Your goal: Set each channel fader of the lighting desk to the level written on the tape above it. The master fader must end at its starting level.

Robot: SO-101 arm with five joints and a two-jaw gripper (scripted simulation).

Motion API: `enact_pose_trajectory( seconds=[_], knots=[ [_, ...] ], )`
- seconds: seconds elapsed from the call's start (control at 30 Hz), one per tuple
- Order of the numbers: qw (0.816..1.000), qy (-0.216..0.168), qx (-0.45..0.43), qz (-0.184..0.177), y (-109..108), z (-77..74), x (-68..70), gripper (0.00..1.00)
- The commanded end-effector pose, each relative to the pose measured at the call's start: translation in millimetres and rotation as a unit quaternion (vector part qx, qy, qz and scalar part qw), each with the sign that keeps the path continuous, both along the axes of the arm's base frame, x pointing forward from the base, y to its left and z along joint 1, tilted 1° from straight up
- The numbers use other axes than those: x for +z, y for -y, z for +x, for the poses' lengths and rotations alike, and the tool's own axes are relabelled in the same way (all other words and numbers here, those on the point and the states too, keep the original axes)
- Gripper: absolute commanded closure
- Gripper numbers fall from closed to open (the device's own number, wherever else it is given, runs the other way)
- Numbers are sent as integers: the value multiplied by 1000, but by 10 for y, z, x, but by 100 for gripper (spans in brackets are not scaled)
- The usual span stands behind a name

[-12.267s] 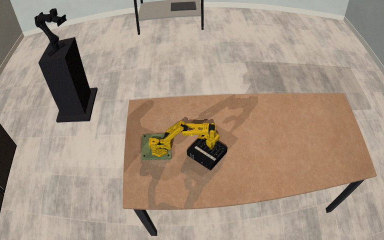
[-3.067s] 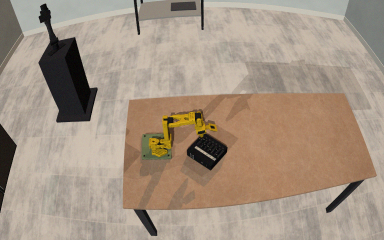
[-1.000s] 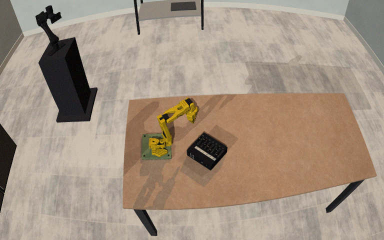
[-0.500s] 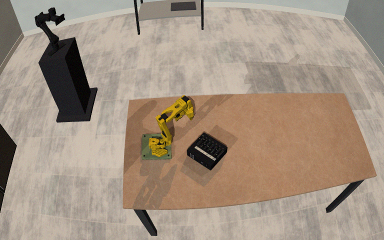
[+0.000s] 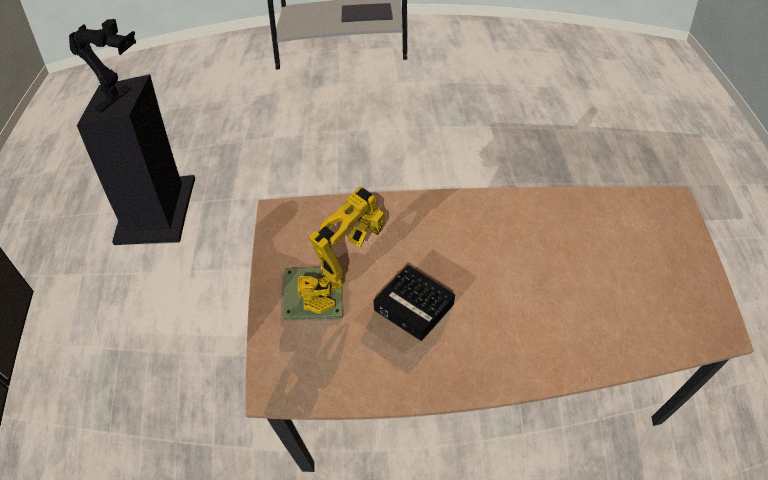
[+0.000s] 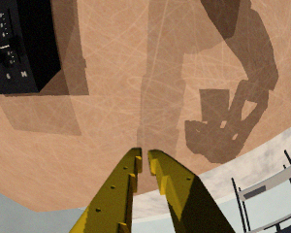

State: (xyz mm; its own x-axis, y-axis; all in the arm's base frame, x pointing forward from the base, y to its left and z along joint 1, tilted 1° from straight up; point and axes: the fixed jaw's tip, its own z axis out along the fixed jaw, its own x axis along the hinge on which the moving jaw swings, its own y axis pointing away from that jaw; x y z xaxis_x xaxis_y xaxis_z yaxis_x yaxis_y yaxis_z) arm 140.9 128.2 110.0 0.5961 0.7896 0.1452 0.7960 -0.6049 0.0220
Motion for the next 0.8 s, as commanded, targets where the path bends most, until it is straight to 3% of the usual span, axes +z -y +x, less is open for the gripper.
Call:
enact_pose_trajectory(
  seconds=[0.0,0.23,0.3,0.77],
  knots=[
    [996,7,85,-6,-39,-67,7,100],
    [976,21,218,-15,-116,-143,14,100],
    [976,21,218,-15,-116,-143,14,100],
    [906,42,421,-30,-230,-282,25,100]
  ],
)
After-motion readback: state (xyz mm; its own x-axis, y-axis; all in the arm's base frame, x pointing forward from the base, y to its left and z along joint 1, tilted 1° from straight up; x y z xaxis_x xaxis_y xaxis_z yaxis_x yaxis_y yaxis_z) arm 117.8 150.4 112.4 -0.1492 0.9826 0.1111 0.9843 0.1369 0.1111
